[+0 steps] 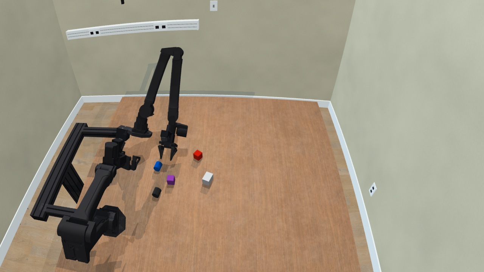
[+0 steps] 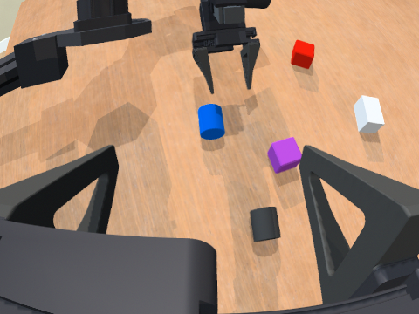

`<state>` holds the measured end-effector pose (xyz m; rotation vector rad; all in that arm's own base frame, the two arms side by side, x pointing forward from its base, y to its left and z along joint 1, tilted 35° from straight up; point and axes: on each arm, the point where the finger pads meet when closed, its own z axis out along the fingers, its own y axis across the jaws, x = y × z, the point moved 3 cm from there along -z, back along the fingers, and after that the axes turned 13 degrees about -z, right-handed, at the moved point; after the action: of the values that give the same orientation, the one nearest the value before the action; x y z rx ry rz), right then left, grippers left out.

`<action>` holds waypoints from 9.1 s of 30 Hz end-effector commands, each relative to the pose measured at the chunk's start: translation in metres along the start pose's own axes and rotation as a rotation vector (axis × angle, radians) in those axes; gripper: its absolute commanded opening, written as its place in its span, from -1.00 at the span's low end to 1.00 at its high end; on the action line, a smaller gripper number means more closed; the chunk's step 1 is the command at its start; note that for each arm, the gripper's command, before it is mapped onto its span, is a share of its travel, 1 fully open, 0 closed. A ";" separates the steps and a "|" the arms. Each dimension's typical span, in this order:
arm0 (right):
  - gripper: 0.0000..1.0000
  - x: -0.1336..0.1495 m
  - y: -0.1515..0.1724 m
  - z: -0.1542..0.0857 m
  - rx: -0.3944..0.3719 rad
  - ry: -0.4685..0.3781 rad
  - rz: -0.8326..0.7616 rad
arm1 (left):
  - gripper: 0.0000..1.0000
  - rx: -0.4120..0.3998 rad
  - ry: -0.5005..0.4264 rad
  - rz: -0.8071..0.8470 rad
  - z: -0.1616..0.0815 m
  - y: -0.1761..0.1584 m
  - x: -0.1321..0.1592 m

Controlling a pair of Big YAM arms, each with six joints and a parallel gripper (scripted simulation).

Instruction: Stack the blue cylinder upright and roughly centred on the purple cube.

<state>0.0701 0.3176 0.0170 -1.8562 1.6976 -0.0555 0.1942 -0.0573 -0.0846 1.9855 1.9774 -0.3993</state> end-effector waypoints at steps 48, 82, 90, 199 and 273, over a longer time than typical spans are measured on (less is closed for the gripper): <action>1.00 -0.010 -0.002 -0.001 0.005 -0.028 0.004 | 0.28 0.073 -0.033 0.031 0.054 -0.039 0.004; 1.00 -0.010 -0.002 -0.001 0.005 -0.028 0.004 | -0.31 0.079 -0.032 0.029 0.044 -0.045 -0.006; 1.00 -0.029 -0.005 -0.007 0.007 -0.063 0.033 | -0.31 0.071 -0.027 -0.026 0.031 -0.041 -0.036; 1.00 -0.042 -0.066 -0.141 0.237 0.028 0.154 | -0.31 -0.307 1.505 0.067 0.100 0.030 -0.152; 1.00 -0.042 -0.066 -0.141 0.237 0.028 0.154 | 0.28 -0.365 1.434 0.056 0.123 0.036 -0.153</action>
<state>0.0625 0.2868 0.1641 -1.5822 1.7598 -0.2384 0.2308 -0.2214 -0.1465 2.2261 2.2820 1.7683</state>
